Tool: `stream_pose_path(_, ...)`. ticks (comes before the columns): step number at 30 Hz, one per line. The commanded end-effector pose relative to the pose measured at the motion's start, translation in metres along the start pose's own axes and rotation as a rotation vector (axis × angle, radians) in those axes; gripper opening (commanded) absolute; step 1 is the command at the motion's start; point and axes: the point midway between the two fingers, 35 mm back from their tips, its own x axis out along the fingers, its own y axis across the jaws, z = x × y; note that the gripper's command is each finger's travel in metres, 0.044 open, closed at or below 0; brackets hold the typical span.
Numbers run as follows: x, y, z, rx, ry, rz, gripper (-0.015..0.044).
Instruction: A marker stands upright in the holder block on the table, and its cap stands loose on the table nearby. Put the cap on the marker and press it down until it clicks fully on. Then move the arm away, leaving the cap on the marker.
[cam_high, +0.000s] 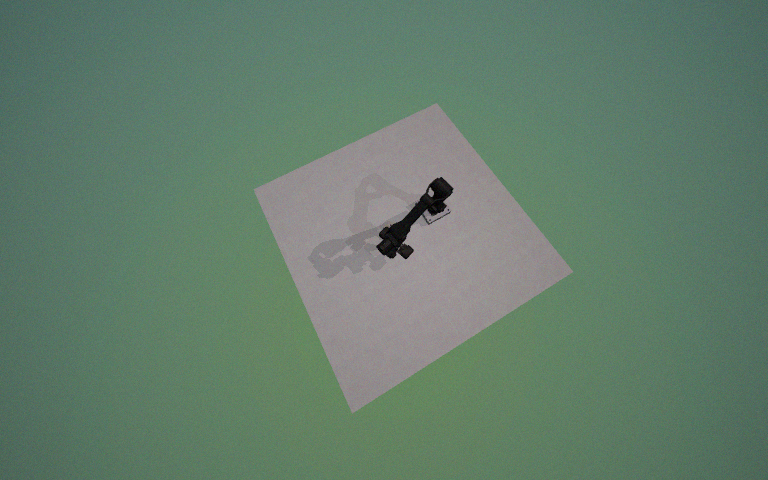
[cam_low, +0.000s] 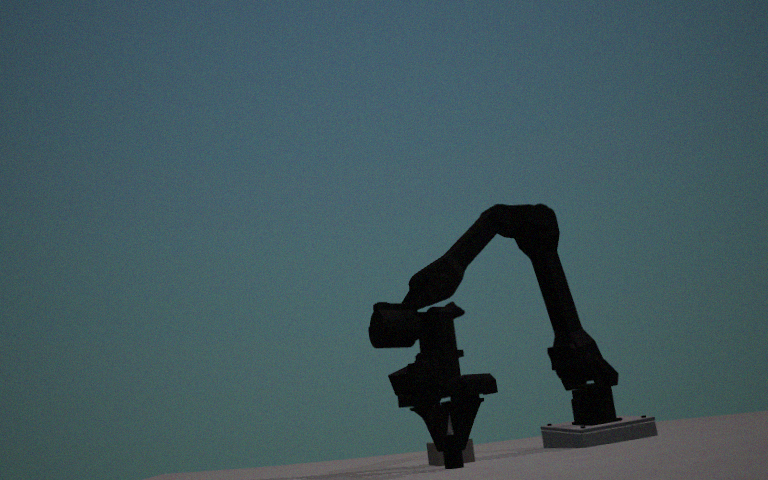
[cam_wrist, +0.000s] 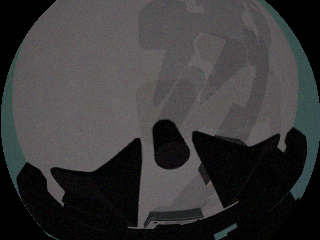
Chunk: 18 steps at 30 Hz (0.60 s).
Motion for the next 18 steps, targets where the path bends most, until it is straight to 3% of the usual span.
stream_pose_path(1,0.0069,-0.0006,-0.0019,0.005,0.005,-0.005,0.0241)
stream_pose_path(7,0.0138,-0.0005,-0.0027,0.005,0.005,-0.005,0.0241)
stream_pose_path(11,0.0138,-0.0005,-0.003,0.005,0.005,-0.005,0.0136)
stream_pose_path(18,0.0138,0.0002,-0.0032,0.005,0.005,-0.004,0.0089)
